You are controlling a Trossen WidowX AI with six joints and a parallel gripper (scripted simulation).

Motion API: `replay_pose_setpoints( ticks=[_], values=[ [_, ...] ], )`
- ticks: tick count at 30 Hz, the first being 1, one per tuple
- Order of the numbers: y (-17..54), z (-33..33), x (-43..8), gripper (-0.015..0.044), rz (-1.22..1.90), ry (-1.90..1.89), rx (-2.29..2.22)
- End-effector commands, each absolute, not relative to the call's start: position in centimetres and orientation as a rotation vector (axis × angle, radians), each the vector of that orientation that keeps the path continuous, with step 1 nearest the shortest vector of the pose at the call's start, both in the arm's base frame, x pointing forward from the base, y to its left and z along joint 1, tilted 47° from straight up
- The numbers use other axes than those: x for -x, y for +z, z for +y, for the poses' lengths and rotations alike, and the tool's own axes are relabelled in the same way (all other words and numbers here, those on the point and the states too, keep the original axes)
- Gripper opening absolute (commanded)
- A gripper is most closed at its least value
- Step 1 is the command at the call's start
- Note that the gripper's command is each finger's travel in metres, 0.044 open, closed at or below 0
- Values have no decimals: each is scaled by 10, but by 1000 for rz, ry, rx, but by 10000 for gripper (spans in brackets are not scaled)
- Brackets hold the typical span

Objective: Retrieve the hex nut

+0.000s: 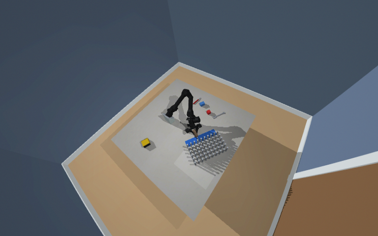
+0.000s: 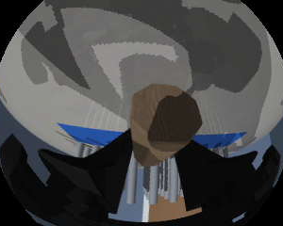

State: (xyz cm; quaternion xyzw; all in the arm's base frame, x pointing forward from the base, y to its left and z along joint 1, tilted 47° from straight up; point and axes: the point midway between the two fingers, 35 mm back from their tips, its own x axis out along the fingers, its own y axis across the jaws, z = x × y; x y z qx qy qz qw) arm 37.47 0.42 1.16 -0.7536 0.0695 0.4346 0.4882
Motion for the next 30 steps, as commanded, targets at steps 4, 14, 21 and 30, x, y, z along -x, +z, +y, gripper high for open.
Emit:
replay_pose_setpoints(
  ticks=[4, 14, 21, 30],
  values=[
    [13, 6, -370, 0, 176, 1053, 1832],
    [15, 9, -365, 0, 176, 1053, 1832],
    [16, 11, -361, 0, 176, 1053, 1832],
    [17, 14, -357, 0, 176, 1054, 1831]
  ],
)
